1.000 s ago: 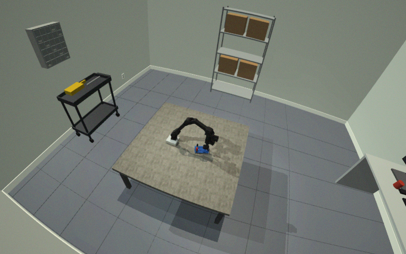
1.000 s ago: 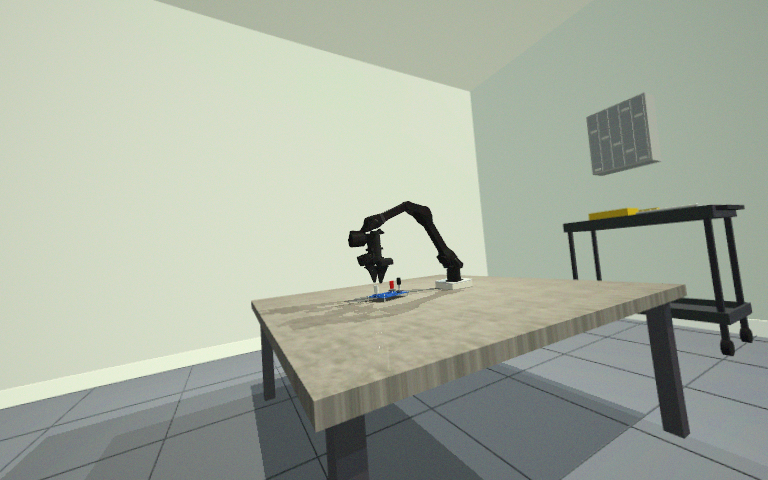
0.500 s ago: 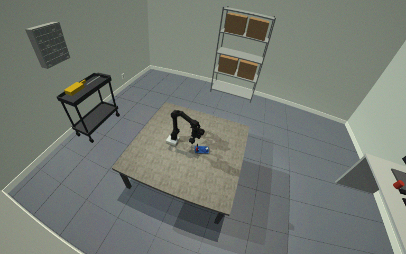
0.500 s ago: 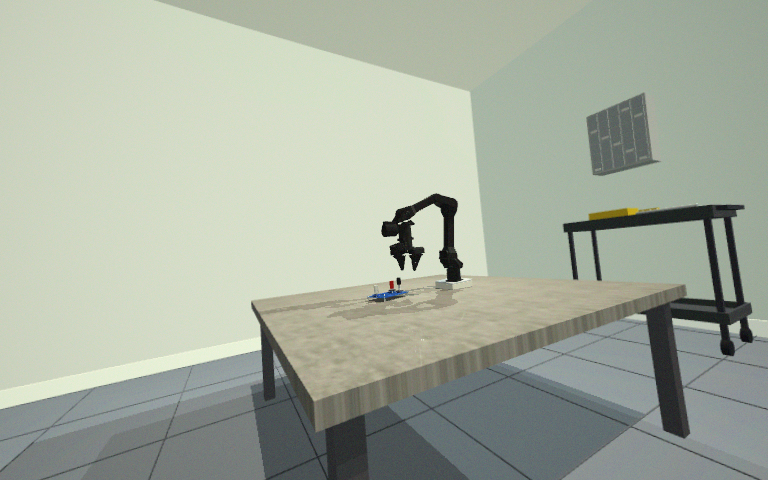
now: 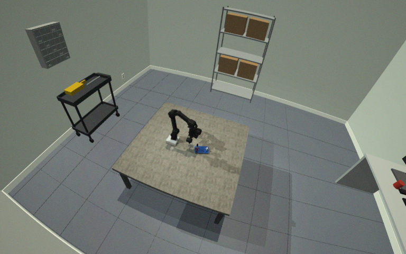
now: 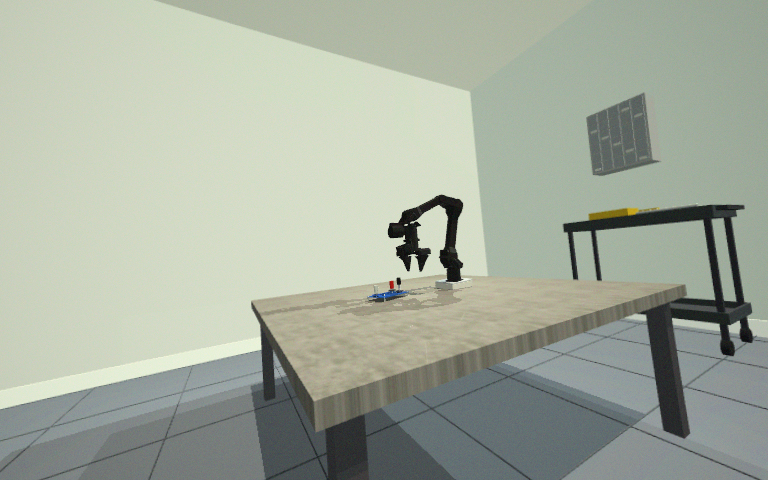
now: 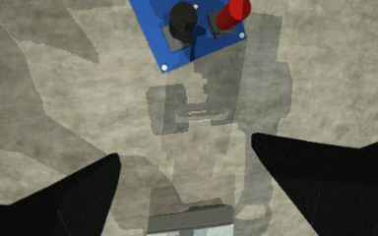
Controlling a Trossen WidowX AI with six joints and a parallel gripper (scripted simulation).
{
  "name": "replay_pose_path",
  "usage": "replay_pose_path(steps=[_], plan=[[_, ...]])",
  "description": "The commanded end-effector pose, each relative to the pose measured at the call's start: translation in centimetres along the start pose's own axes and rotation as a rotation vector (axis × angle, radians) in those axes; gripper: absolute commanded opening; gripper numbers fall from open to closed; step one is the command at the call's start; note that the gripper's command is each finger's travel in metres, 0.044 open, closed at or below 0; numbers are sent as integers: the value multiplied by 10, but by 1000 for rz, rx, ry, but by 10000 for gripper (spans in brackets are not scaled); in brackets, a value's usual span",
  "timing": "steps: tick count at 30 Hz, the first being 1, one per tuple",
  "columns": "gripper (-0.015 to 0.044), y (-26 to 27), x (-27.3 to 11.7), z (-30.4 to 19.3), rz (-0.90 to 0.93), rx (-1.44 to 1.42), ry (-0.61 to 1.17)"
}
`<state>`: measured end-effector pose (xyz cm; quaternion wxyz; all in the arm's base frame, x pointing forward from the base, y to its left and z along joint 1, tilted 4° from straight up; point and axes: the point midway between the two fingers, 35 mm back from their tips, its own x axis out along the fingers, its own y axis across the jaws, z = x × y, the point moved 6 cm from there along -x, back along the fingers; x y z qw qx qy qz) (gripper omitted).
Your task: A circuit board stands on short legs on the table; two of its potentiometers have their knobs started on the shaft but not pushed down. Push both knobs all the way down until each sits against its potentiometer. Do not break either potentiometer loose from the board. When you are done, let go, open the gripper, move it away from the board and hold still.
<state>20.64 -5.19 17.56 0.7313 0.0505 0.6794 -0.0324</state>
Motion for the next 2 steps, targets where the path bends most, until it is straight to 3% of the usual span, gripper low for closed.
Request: replay_pose_path(steps=[1, 2], plan=[[440, 1, -1, -1, 4, -5, -8], [440, 1, -1, -1, 4, -5, -8]])
